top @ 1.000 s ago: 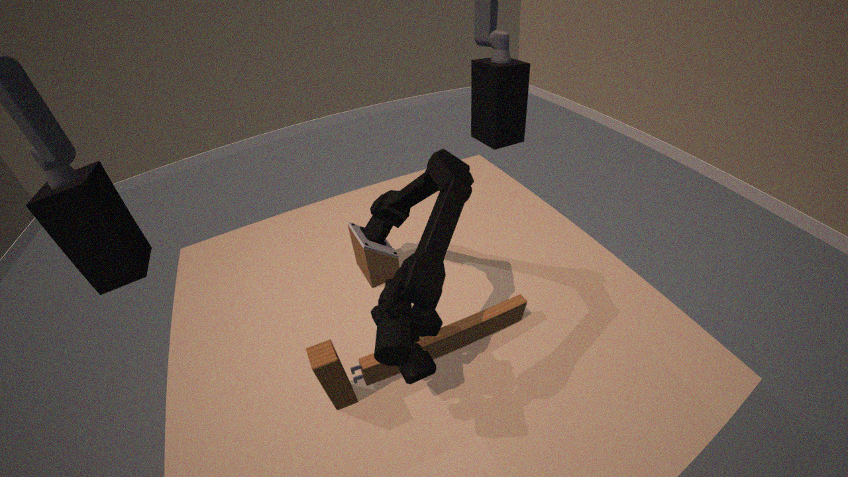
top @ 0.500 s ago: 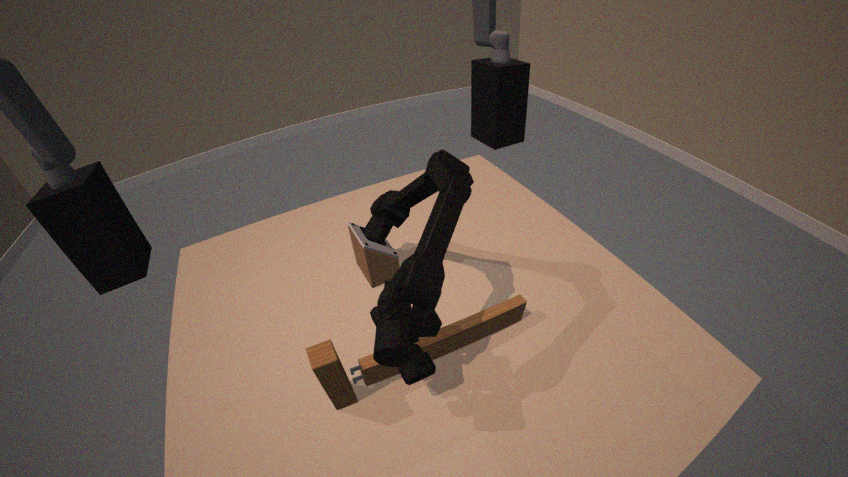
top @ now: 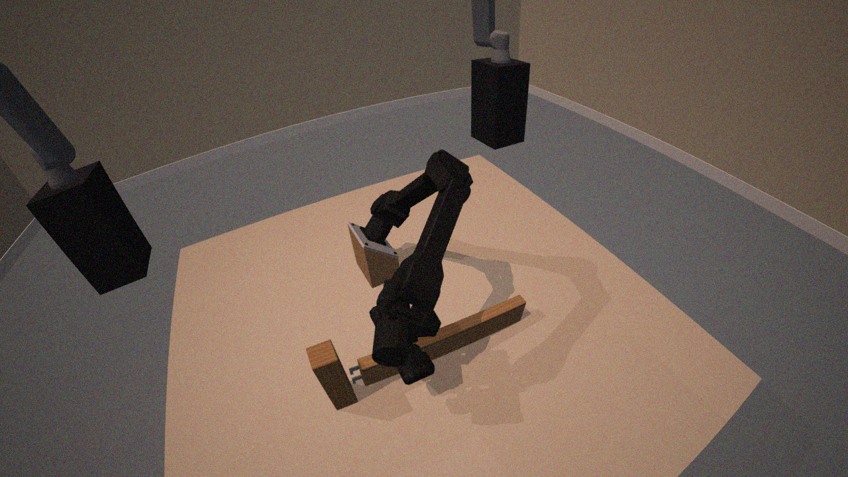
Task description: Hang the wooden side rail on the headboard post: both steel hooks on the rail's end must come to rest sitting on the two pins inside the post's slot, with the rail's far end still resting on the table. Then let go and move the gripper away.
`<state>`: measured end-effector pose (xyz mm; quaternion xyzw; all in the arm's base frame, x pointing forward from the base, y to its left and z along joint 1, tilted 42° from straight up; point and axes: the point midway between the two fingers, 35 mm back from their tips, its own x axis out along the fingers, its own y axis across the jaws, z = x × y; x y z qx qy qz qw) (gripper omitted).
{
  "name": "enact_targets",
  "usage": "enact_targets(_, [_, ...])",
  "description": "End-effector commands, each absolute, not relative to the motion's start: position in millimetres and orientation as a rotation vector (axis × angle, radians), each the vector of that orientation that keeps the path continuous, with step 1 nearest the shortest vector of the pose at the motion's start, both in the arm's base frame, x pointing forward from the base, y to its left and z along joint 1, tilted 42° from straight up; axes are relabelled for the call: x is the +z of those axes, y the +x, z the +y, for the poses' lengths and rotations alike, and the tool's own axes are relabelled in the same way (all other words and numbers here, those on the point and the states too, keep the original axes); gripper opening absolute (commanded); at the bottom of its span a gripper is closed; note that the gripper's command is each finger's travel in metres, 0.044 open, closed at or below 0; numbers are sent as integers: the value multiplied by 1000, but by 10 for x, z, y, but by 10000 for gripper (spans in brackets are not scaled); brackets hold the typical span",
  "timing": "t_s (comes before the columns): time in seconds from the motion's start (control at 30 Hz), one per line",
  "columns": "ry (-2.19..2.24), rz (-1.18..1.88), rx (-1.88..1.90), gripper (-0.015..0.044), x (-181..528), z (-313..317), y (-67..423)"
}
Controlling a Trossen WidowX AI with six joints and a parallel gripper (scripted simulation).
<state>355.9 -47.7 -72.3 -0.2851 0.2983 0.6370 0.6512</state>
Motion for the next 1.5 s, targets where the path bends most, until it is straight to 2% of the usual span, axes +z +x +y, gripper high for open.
enact_targets(0.0, [-649,681,1435,0,-725,-536,3562])
enact_targets(1.47, [-650,681,1434,0,-752,-573,3565])
